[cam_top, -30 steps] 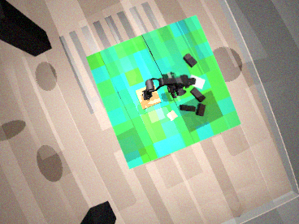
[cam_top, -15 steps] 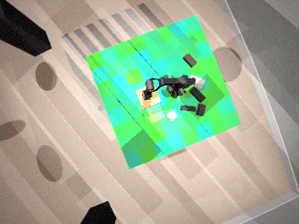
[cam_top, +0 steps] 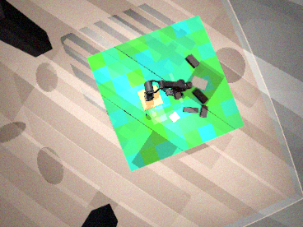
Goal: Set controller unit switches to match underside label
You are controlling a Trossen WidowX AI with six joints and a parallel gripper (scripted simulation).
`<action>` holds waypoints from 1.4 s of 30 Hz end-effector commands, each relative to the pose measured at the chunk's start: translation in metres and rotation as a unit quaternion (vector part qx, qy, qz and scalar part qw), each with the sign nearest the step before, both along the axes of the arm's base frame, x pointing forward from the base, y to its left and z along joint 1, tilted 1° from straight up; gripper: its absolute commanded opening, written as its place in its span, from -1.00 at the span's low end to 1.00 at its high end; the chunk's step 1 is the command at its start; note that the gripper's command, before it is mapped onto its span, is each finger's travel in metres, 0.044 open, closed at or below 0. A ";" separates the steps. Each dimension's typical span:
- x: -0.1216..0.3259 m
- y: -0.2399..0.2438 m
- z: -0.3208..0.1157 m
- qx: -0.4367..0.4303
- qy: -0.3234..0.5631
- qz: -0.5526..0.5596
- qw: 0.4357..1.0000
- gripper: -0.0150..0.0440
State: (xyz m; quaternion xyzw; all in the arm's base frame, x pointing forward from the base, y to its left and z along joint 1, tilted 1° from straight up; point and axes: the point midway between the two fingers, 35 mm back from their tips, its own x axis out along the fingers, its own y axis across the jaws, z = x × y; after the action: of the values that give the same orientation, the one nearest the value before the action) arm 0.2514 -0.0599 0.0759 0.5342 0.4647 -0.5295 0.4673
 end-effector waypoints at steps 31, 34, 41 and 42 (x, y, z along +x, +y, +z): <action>-0.012 0.002 -0.013 0.001 -0.004 0.005 1.000 -0.49; -0.011 0.002 0.005 0.001 -0.004 0.005 1.000 -0.22; -0.013 0.002 0.037 0.001 -0.004 0.005 1.000 0.40; -0.013 0.002 0.037 0.001 -0.004 0.005 1.000 0.49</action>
State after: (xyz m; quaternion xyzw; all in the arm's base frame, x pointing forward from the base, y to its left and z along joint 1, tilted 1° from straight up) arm 0.2407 -0.0584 0.1061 0.5351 0.4646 -0.5243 0.4720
